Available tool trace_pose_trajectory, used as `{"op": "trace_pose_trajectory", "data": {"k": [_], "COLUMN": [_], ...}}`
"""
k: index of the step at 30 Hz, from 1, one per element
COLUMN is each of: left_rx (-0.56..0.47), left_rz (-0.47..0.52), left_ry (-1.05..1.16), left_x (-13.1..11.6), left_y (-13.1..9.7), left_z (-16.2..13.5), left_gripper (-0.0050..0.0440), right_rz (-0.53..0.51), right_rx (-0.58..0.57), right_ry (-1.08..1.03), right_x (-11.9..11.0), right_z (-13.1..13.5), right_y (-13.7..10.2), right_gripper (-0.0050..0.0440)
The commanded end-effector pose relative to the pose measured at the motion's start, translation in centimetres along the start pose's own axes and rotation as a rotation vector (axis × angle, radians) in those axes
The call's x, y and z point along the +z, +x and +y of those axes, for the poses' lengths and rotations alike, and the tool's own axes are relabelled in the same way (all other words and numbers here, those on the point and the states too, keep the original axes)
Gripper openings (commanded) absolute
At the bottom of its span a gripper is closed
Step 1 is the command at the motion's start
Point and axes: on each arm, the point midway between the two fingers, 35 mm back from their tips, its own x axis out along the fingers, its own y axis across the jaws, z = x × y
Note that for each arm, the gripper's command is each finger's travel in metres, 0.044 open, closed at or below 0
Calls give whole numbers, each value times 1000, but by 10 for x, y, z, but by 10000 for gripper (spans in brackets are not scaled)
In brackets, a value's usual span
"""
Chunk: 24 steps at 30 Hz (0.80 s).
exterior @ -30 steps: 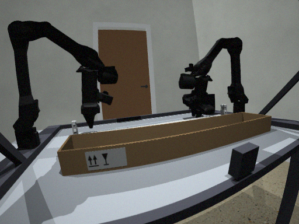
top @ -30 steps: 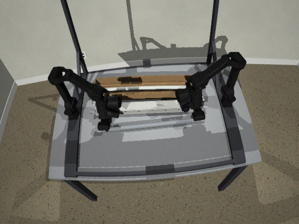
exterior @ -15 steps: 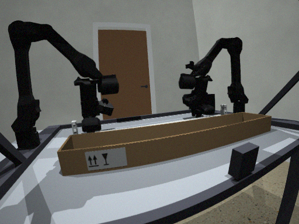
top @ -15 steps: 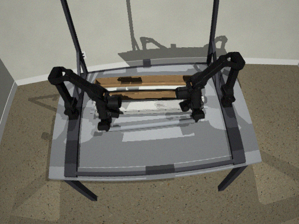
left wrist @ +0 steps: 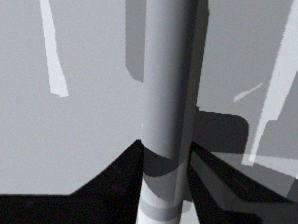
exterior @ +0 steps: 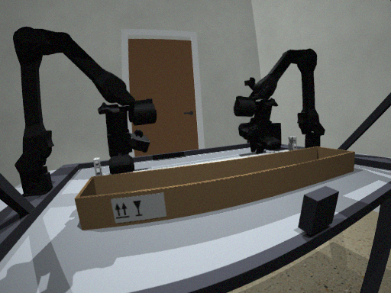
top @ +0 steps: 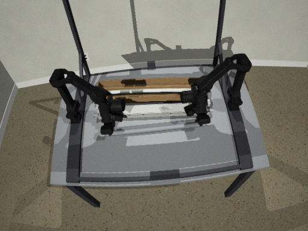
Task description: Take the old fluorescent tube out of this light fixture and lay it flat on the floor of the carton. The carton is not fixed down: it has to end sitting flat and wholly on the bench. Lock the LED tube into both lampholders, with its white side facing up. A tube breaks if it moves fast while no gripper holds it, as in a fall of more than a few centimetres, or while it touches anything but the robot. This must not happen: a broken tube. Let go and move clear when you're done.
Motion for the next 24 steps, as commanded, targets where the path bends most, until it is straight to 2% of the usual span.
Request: {"op": "trace_pose_trajectory", "data": {"k": [1, 3, 4, 7, 24], "left_rx": [5, 5, 5, 5, 5], "left_rz": [-26, -26, -26, -26, -26], "left_ry": [-6, -6, -6, -6, -6], "left_x": [5, 5, 4, 4, 0], "left_y": [-5, -5, -5, -7, -63], "left_z": [2, 2, 2, 2, 24], "left_gripper": [40, 0, 0, 72, 73], "right_rz": [-35, -35, -35, -35, -36], "right_rx": [-12, -12, -12, -12, -12], "right_ry": [16, 16, 16, 16, 16], "right_x": [7, 7, 7, 7, 8], "right_z": [-5, -5, -5, -6, -25], "right_y": [-8, -8, -8, -10, -64], "right_gripper": [73, 73, 73, 73, 73]}}
